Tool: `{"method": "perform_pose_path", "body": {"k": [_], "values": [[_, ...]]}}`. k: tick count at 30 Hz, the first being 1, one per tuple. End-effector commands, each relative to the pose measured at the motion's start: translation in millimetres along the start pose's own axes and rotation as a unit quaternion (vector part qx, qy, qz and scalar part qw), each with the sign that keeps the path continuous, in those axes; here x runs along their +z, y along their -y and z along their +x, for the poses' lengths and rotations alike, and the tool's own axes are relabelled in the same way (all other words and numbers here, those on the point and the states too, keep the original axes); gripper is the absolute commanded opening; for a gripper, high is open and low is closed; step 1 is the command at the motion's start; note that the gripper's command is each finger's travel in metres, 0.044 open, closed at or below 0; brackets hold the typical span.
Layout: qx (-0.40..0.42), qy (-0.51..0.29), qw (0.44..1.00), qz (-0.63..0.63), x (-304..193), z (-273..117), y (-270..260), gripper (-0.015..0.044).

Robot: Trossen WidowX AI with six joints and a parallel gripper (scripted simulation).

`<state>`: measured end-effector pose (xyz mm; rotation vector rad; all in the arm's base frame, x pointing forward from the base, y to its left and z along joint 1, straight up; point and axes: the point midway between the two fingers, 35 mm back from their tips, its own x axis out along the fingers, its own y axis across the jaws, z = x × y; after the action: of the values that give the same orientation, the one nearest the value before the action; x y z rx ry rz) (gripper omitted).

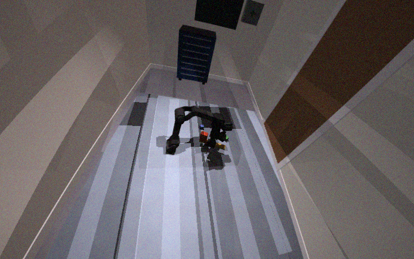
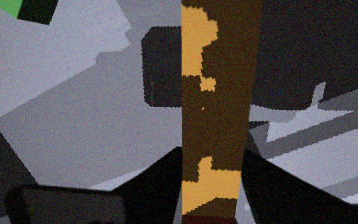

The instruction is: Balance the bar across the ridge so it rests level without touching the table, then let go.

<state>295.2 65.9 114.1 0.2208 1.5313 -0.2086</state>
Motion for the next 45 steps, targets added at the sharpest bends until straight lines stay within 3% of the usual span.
{"method": "perform_pose_path", "body": {"k": [1,45], "values": [[0.001,-0.002,1.000,0.003,-0.6,1.0,-0.2,0.0000],[0.001,-0.002,1.000,0.003,-0.9,4.6,-0.2,0.0000]]}}
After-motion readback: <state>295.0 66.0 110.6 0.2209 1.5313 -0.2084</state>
